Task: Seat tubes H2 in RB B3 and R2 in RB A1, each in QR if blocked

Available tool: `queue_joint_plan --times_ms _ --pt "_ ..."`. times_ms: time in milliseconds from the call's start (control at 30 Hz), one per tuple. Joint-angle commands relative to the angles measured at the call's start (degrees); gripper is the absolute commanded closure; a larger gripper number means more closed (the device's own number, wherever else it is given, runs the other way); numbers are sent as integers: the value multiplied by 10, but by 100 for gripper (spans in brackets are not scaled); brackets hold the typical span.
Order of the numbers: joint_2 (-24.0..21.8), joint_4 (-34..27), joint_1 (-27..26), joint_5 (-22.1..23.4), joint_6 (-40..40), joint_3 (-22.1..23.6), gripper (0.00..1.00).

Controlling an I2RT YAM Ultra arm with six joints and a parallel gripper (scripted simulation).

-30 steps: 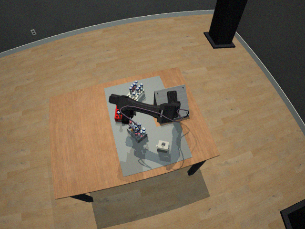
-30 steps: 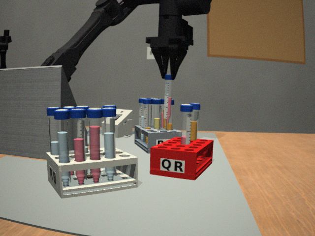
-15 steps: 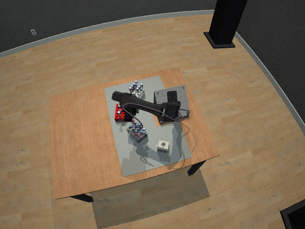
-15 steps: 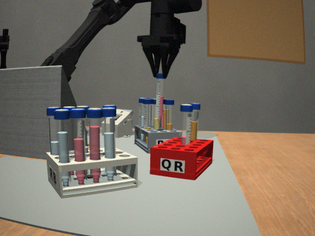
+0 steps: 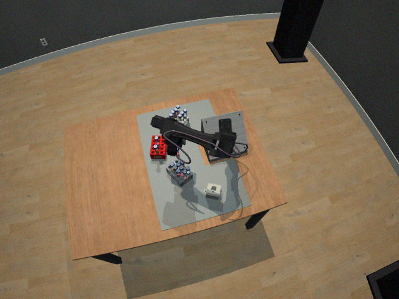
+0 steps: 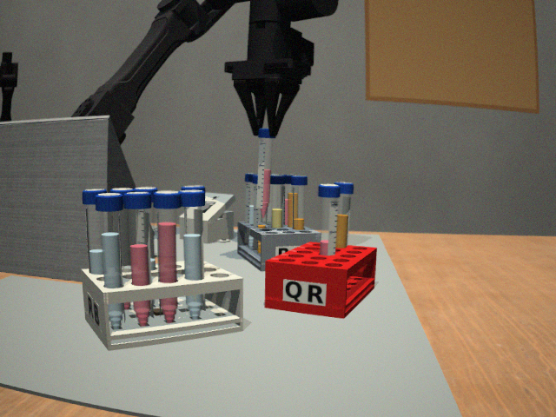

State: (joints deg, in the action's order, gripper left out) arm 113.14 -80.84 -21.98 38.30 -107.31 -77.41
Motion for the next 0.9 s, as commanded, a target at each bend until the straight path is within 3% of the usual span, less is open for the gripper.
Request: queue_joint_plan --times_ms 0,33,467,567,600,767,800,867 --pt "-17 6 -16 -2 -12 -8 100" --pt "-18 7 -18 -4 -15 12 100" --pt "-34 10 -46 -19 -47 53 100" --pt "-36 10 -49 -20 -50 35 100" --pt "-36 11 -51 -21 -53 56 100" --pt "-41 7 -63 -27 -65 73 100" --pt "-16 15 -66 -29 -68 46 100" --pt "-3 20 -71 -31 -73 39 100"
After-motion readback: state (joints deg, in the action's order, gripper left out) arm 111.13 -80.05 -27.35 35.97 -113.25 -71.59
